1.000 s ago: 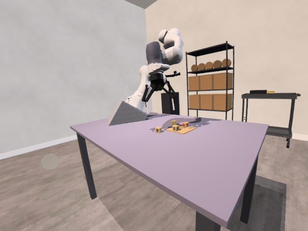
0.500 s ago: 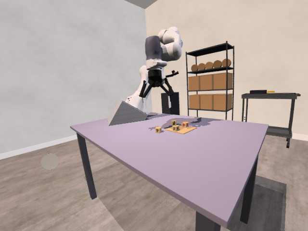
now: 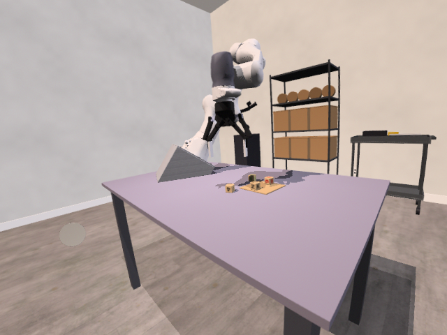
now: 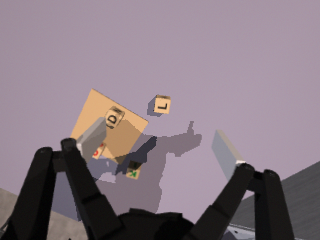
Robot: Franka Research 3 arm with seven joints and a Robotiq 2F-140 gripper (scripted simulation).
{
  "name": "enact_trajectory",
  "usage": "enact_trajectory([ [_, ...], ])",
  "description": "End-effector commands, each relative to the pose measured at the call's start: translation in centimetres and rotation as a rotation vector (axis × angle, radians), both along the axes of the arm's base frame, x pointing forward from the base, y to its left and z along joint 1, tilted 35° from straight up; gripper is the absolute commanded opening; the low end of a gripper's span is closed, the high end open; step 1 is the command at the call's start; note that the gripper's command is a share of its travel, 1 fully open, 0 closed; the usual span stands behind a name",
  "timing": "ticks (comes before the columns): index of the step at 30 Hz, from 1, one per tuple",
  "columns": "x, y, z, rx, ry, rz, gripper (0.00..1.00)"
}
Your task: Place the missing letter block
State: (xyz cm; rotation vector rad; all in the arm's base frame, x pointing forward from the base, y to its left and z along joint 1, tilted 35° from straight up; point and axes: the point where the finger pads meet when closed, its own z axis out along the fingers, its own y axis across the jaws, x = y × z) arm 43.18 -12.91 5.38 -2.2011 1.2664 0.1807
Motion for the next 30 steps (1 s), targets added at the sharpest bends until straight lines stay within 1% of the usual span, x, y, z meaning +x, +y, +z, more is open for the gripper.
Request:
enact_trajectory([
  [1,-0.06,0.01,-0.03,0.006,0.018,-0.019,1.00],
  [25,-0.05,0.02,-0.04,0.008,0.024,-0.028,1.00],
  [27,-0.05,0.04,-0.07,0.014,0.044,-0.057,1.00],
  [30,-0.03,0.12,-0.17,0.033,0.106,-0.150,1.00],
])
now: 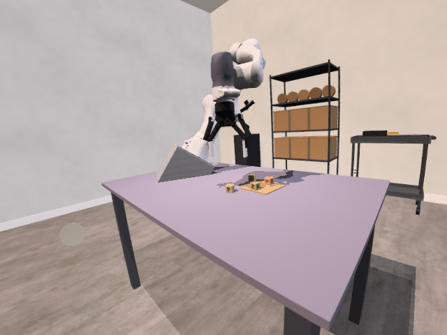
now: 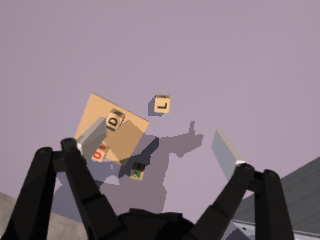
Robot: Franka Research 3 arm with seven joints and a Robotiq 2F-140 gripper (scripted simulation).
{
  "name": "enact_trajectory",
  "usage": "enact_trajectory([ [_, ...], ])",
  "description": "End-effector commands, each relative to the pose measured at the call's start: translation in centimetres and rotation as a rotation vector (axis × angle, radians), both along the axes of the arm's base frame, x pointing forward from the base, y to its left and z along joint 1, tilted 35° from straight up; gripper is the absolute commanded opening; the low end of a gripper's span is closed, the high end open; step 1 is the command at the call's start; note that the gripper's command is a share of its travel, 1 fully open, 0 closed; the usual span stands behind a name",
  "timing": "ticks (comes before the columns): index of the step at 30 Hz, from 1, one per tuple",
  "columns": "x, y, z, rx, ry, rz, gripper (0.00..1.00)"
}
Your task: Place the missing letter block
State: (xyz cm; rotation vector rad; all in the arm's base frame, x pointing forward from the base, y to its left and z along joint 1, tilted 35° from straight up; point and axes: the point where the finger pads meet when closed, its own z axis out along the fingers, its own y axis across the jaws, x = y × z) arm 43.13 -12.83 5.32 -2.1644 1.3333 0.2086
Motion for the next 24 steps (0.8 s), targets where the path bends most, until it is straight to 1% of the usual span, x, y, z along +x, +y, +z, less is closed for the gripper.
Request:
enact_trajectory([
  [1,0.03,0.04,-0.12,0.024,0.078,-0.113,1.00],
  [10,0.05,0.12,-0.22,0.044,0.145,-0.212,1.00],
  [12,0.05,0.12,-0.22,0.044,0.145,-0.212,1.00],
  [13,0.05,0.14,-0.25,0.050,0.165,-0.242,1.00],
  [24,0.08,0.24,-0.38,0.075,0.248,-0.365,1.00],
])
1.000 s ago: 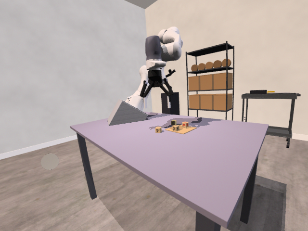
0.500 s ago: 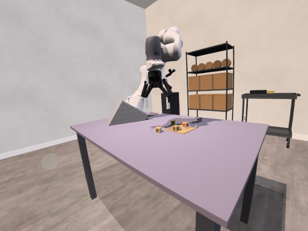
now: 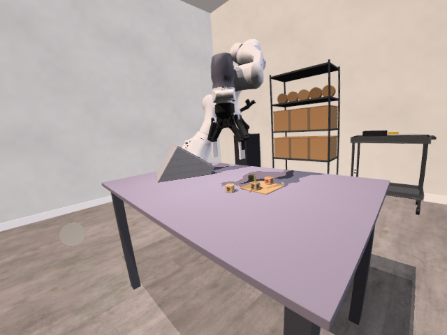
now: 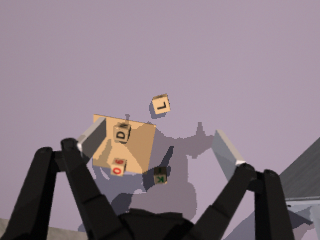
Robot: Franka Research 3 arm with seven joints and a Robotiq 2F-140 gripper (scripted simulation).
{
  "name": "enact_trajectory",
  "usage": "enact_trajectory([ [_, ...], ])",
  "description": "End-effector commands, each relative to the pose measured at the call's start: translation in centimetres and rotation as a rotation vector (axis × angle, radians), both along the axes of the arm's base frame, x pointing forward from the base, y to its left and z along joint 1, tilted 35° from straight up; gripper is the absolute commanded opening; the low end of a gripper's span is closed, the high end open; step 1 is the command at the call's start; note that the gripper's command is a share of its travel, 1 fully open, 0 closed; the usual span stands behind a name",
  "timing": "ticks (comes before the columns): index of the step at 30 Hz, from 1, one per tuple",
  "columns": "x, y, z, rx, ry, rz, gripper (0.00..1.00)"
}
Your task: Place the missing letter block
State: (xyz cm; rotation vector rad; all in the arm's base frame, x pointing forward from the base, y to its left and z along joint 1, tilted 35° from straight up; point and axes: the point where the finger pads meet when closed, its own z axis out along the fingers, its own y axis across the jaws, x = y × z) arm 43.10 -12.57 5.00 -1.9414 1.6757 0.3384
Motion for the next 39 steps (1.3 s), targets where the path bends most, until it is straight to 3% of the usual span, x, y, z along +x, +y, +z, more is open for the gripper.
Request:
enact_trajectory([
  [1,0.11,-0.01,-0.07,0.024,0.074,-0.115,1.00],
  [39,0.17,0.29,-0.47,0.102,0.340,-0.508,1.00],
])
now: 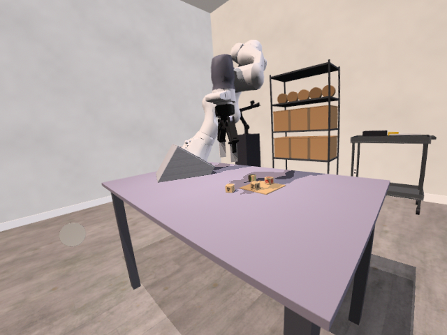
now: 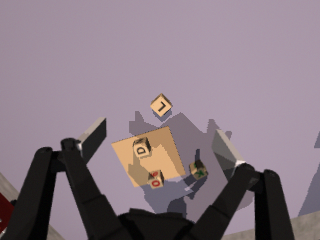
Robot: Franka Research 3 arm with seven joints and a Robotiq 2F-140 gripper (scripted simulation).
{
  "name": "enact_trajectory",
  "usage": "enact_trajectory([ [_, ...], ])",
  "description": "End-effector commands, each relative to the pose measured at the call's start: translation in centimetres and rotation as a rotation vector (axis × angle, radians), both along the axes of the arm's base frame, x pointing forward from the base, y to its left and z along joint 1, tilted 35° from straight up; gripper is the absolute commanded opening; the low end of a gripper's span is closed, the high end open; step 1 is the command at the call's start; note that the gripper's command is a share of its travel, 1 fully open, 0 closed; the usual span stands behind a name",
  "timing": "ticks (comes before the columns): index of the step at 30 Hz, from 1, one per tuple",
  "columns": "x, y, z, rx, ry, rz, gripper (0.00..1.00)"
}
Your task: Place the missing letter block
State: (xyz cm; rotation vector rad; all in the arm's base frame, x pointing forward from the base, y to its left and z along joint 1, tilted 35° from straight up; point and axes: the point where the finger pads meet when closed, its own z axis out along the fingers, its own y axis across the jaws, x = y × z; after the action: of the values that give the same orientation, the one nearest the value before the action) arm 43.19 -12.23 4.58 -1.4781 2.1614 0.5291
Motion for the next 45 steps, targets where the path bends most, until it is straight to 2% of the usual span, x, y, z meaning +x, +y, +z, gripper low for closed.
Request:
enact_trajectory([
  [1,0.09,-0.03,-0.09,0.023,0.074,-0.115,1.00],
  [45,0.16,0.30,-0.59,0.117,0.401,-0.596,1.00],
])
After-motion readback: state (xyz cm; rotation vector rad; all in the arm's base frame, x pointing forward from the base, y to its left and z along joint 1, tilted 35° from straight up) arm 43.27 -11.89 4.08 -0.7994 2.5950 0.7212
